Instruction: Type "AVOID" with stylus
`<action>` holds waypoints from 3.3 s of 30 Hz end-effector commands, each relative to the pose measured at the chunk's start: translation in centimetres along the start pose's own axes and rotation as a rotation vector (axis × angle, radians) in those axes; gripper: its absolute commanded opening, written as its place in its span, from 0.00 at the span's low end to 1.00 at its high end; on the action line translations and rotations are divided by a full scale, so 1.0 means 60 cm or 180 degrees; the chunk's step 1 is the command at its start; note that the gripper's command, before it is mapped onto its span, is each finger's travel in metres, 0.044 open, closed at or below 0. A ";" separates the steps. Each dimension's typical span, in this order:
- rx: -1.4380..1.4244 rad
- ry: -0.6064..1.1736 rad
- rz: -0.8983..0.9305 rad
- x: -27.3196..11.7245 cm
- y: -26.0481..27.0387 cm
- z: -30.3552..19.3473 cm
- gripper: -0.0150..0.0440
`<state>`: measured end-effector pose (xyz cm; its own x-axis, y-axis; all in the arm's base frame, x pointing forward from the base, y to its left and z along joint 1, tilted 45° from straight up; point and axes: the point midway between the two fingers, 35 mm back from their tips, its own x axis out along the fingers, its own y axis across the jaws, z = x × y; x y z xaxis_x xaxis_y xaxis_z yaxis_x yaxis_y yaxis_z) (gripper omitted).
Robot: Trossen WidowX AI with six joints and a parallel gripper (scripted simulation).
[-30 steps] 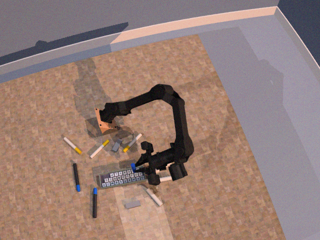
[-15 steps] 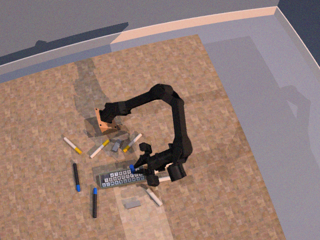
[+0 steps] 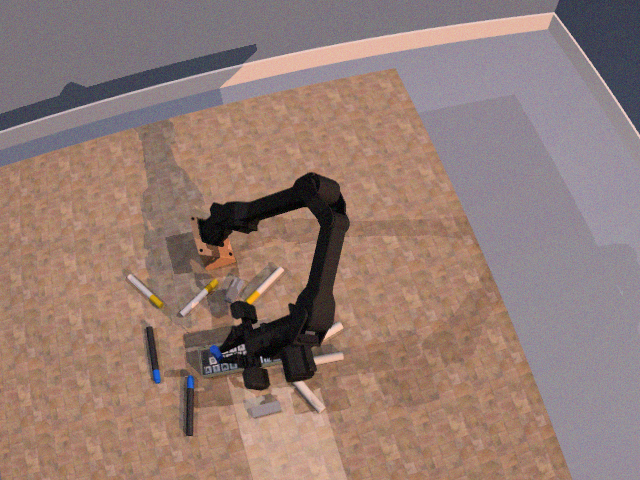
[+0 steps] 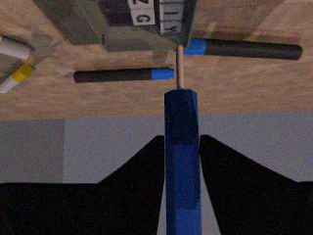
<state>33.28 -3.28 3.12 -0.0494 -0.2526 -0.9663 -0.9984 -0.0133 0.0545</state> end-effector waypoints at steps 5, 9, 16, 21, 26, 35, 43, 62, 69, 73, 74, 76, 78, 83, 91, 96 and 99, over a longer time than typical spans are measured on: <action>-0.0010 0.0024 0.0029 0.032 0.003 -0.019 0.25; -0.0010 0.0023 0.0029 0.040 0.003 -0.005 0.25; -0.0010 0.0022 0.0029 0.047 0.004 0.009 0.25; -0.0010 0.0022 0.0029 0.047 0.004 0.009 0.25; -0.0010 0.0021 0.0029 0.051 0.003 0.010 0.39; -0.0010 0.0020 0.0029 0.053 0.003 0.015 0.39; -0.0010 0.0020 0.0029 0.057 0.003 0.021 0.39; -0.0010 0.0019 0.0029 0.063 0.003 0.032 0.39; -0.0010 0.0018 0.0029 0.066 0.003 0.036 0.39; -0.0011 0.0018 0.0029 0.067 0.003 0.039 0.39; -0.0011 0.0018 0.0029 0.067 0.003 0.039 0.39; -0.0011 0.0018 0.0029 0.067 0.003 0.038 0.39; -0.0010 0.0018 0.0029 0.066 0.003 0.037 0.39; -0.0010 0.0018 0.0029 0.066 0.003 0.037 0.39; -0.0010 0.0023 0.0029 0.038 0.002 -0.012 0.39; -0.0010 0.0024 0.0029 0.034 0.002 -0.019 0.39; -0.0010 0.0024 0.0029 0.034 0.002 -0.019 0.39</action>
<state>32.94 -4.67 0.98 -0.0672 -0.2557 -0.9644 -0.9973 -0.0123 0.0728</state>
